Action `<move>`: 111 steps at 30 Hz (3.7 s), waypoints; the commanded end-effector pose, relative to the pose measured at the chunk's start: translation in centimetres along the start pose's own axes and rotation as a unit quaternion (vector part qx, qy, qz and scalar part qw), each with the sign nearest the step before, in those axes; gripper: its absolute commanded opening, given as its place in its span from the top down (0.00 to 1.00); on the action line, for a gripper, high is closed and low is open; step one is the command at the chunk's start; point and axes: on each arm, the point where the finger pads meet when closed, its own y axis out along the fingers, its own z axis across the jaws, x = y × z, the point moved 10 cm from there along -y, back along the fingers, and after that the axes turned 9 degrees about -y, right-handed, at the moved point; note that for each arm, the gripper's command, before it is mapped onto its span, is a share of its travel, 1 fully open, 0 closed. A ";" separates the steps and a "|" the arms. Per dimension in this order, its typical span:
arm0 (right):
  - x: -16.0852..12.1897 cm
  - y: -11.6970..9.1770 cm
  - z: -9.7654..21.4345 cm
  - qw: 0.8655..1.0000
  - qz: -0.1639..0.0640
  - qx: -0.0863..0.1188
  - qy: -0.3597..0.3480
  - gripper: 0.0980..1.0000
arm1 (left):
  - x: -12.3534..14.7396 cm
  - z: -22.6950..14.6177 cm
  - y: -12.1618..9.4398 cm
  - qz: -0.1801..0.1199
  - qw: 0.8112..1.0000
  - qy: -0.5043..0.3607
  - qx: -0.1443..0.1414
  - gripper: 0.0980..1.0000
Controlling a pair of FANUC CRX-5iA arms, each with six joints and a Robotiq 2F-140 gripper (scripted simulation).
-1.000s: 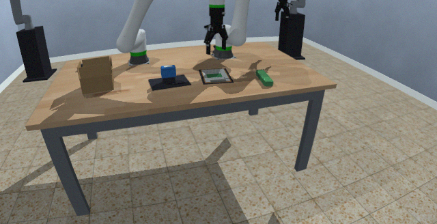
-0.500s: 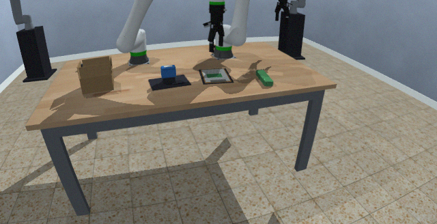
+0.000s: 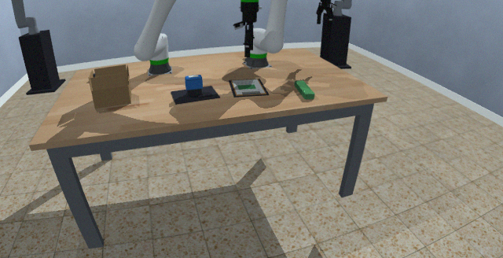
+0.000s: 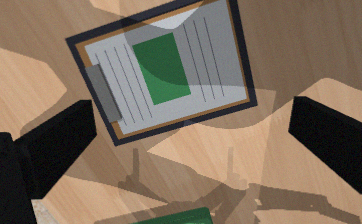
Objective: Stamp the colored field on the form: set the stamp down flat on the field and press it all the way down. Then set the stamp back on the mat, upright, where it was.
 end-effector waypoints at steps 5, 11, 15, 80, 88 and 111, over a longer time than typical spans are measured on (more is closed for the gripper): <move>0.0 -1.0 0.0 0.997 -0.001 0.000 -0.074 0.00 | 0.0 0.0 -0.1 0.001 1.000 0.000 0.000 0.00; -0.1 -1.3 0.0 0.995 -0.001 0.000 -0.103 0.00 | 0.0 0.0 -0.1 0.001 1.000 0.000 0.000 0.00; -0.1 -1.6 0.0 0.992 -0.001 0.000 -0.129 0.00 | 0.0 0.0 -0.1 0.001 1.000 0.000 0.000 0.00; -2.5 -2.0 -1.0 0.980 -0.001 0.000 -0.199 0.50 | 0.0 0.0 -0.1 0.001 1.000 0.000 0.000 0.00; -5.3 -1.6 -2.2 0.980 -0.001 0.000 -0.199 0.50 | 0.0 0.0 -0.1 0.001 1.000 0.000 0.000 0.00; -18.2 0.7 -8.0 0.980 0.000 0.000 -0.199 0.50 | 0.0 0.0 -0.1 0.001 1.000 0.000 0.000 0.00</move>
